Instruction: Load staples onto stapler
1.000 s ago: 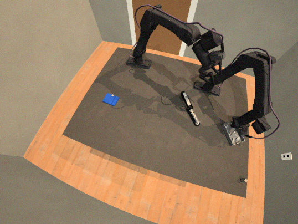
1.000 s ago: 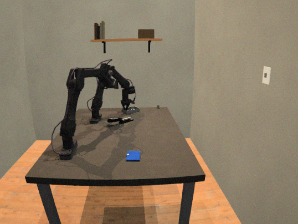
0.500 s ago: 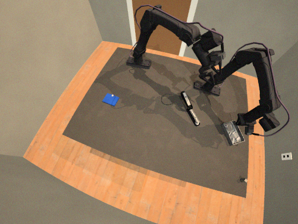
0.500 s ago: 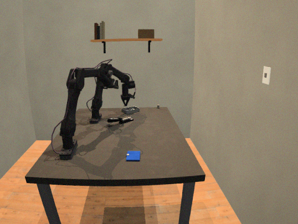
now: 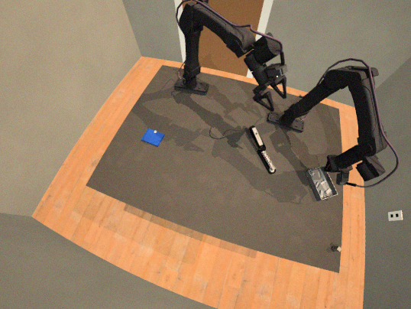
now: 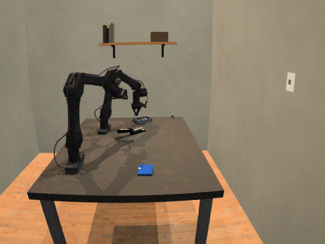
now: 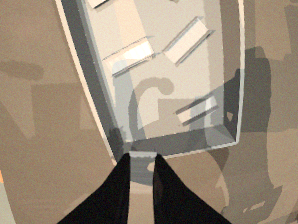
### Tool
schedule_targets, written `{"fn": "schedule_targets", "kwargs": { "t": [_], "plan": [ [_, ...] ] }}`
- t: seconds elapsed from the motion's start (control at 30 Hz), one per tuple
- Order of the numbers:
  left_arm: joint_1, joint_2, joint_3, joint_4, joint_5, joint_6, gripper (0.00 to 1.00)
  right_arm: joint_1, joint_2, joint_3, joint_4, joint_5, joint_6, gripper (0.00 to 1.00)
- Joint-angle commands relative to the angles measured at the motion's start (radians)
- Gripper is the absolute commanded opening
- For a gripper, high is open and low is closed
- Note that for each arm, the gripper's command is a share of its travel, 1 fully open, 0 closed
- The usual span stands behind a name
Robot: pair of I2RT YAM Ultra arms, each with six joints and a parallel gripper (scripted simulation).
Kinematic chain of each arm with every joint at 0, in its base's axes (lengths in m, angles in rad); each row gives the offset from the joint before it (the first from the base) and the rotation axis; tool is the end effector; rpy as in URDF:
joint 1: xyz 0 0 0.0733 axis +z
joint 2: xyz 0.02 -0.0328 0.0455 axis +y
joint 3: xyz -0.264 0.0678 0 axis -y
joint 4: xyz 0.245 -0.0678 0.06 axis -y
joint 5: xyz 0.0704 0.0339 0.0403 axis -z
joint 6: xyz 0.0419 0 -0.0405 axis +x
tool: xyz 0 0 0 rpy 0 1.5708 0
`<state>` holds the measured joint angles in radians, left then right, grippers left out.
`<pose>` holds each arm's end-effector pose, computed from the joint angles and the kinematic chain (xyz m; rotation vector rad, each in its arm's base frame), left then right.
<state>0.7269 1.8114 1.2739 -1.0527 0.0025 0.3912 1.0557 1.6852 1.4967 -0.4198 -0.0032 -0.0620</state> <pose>0.2397 0.2145 0.1890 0.5223 -3.0825 0.0194 0.1931 0.3436 0.3298 -1.1871 1.8948 0.5597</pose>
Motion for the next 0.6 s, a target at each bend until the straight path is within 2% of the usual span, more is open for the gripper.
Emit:
{"fn": "schedule_targets", "kwargs": {
  "t": [0.0, 0.23, 0.3, 0.4, 0.57],
  "plan": [
    [0.000, -0.021, 0.032, -0.012, -0.002, -0.004, 0.06, -0.029, -0.145, -0.156, 0.058, 0.005, -0.002, 1.00],
    [0.000, -0.011, 0.021, -0.002, -0.002, -0.001, 0.06, -0.077, -0.403, -0.504, 0.143, 0.004, -0.003, 1.00],
    [0.000, -0.011, 0.021, -0.002, -0.002, -0.001, 0.06, -0.077, -0.403, -0.504, 0.143, 0.004, -0.003, 1.00],
    [0.000, -0.011, 0.021, -0.002, -0.002, -0.001, 0.06, -0.093, -0.492, -0.623, 0.174, 0.003, -0.003, 1.00],
    [-0.011, -0.026, 0.015, 0.003, -0.007, -0.039, 0.06, -0.107, -0.568, -0.722, 0.196, 0.003, -0.003, 1.00]
  ]
}}
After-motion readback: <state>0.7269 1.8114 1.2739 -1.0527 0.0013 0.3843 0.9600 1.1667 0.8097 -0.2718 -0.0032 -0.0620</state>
